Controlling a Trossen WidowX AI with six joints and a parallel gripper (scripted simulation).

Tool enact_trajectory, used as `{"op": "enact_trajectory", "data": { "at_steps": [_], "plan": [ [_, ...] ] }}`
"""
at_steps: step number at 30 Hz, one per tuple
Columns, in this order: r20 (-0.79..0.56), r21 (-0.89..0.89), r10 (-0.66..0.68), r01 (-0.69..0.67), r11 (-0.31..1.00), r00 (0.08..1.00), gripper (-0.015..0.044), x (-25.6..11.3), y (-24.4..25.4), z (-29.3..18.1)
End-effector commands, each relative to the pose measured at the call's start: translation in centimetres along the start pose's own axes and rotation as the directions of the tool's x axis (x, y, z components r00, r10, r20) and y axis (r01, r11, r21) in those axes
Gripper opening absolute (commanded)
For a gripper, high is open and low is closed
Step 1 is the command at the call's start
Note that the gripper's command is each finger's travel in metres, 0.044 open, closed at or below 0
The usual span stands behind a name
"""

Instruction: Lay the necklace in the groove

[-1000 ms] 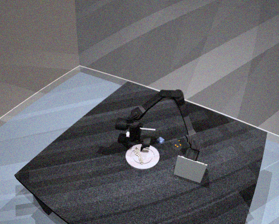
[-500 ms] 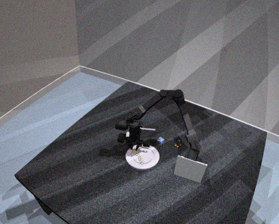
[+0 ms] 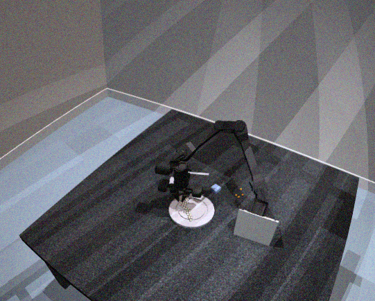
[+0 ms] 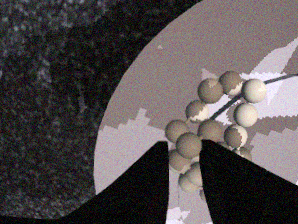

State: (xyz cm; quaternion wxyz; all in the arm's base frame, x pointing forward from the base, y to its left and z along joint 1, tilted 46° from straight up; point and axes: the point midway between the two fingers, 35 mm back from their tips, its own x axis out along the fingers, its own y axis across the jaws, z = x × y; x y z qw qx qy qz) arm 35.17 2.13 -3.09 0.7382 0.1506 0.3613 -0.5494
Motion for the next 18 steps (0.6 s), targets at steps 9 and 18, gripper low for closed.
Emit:
{"op": "enact_trajectory", "data": {
  "at_steps": [9, 18],
  "plan": [
    [0.004, -0.005, -0.009, 0.01, 1.0, 1.0, 0.0, -0.7, -0.2, 0.1],
    [0.004, -0.006, -0.01, 0.01, 1.0, 1.0, 0.0, -0.7, -2.2, 0.5]
  ]
}}
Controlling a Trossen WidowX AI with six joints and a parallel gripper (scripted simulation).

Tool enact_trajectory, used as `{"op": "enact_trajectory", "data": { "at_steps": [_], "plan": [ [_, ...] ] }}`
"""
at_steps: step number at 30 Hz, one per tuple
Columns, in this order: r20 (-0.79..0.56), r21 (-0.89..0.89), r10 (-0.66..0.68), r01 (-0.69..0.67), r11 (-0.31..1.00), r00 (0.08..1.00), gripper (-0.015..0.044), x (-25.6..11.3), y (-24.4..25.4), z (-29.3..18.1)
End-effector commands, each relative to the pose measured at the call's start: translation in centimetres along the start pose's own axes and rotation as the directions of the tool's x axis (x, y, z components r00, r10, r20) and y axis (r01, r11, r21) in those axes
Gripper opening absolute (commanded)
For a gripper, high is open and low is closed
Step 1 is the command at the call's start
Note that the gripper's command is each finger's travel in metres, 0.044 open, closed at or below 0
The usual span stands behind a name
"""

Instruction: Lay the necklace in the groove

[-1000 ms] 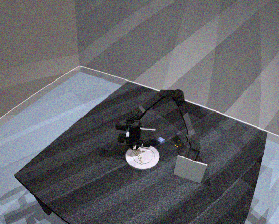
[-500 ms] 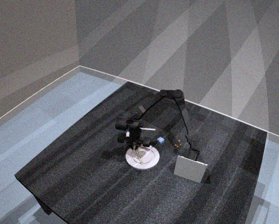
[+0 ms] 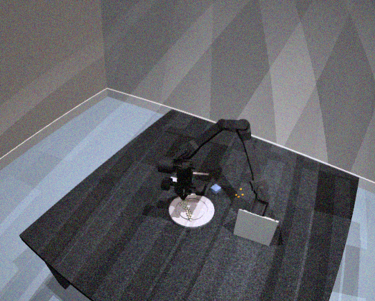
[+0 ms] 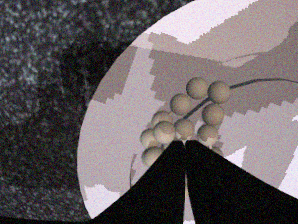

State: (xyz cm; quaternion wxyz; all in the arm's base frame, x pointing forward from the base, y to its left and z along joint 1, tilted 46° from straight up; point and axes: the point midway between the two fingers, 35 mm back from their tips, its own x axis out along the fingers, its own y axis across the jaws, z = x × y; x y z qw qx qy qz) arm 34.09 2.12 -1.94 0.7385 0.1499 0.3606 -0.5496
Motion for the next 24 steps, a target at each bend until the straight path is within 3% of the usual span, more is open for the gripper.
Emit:
{"op": "enact_trajectory", "data": {
  "at_steps": [1, 24],
  "plan": [
    [0.002, -0.006, -0.01, 0.01, 1.0, 1.0, 0.0, 0.2, -1.3, 0.1],
    [0.003, -0.006, -0.011, 0.011, 1.0, 1.0, 0.0, 1.2, -3.4, 0.4]
  ]
}}
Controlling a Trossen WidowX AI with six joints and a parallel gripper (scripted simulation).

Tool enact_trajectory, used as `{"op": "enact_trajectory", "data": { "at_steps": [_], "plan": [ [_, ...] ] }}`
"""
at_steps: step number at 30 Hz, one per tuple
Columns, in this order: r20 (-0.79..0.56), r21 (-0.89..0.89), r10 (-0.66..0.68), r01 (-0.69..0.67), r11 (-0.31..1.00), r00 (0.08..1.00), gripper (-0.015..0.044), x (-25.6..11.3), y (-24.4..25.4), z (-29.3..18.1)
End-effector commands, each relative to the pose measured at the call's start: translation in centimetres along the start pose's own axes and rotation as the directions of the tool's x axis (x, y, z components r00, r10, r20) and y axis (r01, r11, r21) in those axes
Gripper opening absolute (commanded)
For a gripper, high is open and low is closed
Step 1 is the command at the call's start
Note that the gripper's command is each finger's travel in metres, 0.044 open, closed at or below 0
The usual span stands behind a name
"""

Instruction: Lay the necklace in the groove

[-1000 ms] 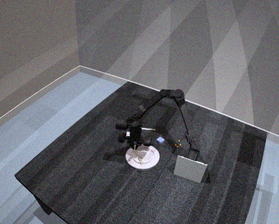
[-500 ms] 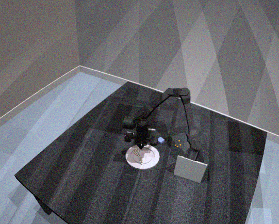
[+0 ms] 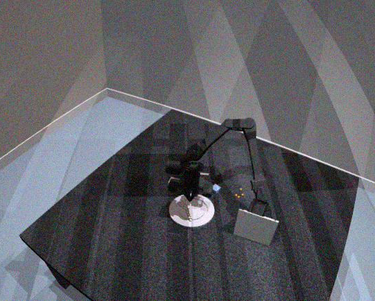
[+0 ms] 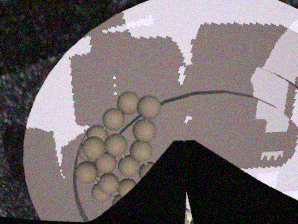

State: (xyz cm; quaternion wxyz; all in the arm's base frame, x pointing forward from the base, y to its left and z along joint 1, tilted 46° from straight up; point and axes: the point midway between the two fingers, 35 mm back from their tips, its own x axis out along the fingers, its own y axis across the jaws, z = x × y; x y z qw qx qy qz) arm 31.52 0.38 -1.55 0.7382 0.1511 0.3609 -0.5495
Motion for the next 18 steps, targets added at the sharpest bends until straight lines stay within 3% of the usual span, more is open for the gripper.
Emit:
{"op": "enact_trajectory", "data": {
  "at_steps": [1, 5, 18],
  "plan": [
    [0.005, -0.008, -0.012, 0.012, 1.0, 1.0, 0.0, 0.67, -0.38, 0.01],
    [0.005, -0.008, -0.012, 0.012, 1.0, 1.0, 0.0, 0.69, -0.39, 0.01],
    [0.0, -0.001, -0.005, 0.005, 1.0, 1.0, 0.0341, 0.4, -0.12, 0.01]
  ]
}}
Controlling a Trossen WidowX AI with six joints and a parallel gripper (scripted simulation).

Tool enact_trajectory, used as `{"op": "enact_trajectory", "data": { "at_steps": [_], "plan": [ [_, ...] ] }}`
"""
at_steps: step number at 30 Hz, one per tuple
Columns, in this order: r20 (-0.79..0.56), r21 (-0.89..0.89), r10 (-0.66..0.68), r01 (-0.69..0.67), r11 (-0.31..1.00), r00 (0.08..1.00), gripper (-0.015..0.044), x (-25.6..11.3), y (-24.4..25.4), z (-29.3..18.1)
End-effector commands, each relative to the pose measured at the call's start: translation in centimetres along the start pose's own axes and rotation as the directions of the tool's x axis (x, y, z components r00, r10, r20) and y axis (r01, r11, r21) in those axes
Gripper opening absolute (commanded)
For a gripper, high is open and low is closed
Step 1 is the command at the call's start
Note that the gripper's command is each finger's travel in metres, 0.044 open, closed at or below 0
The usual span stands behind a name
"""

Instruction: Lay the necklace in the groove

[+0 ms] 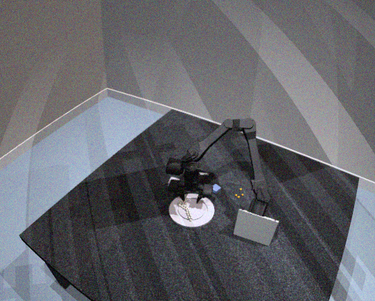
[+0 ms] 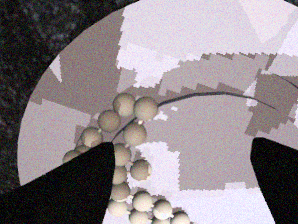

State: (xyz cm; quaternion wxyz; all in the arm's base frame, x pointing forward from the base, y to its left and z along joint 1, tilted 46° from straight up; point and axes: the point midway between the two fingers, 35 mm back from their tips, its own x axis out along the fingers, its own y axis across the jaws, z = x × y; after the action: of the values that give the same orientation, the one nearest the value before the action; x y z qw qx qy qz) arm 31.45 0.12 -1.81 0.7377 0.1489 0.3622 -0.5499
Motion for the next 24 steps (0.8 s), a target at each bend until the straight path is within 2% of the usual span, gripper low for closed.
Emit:
{"op": "enact_trajectory", "data": {
  "at_steps": [1, 4, 24],
  "plan": [
    [0.0, 0.002, -0.003, 0.003, 1.0, 1.0, 0.0368, -0.08, -0.05, 0.05],
    [0.001, -0.009, -0.007, 0.007, 1.0, 1.0, 0.044, -0.14, -0.2, 0.01],
    [0.004, -0.003, -0.008, 0.008, 1.0, 1.0, 0.044, -0.68, -0.22, 0.0]
  ]
}}
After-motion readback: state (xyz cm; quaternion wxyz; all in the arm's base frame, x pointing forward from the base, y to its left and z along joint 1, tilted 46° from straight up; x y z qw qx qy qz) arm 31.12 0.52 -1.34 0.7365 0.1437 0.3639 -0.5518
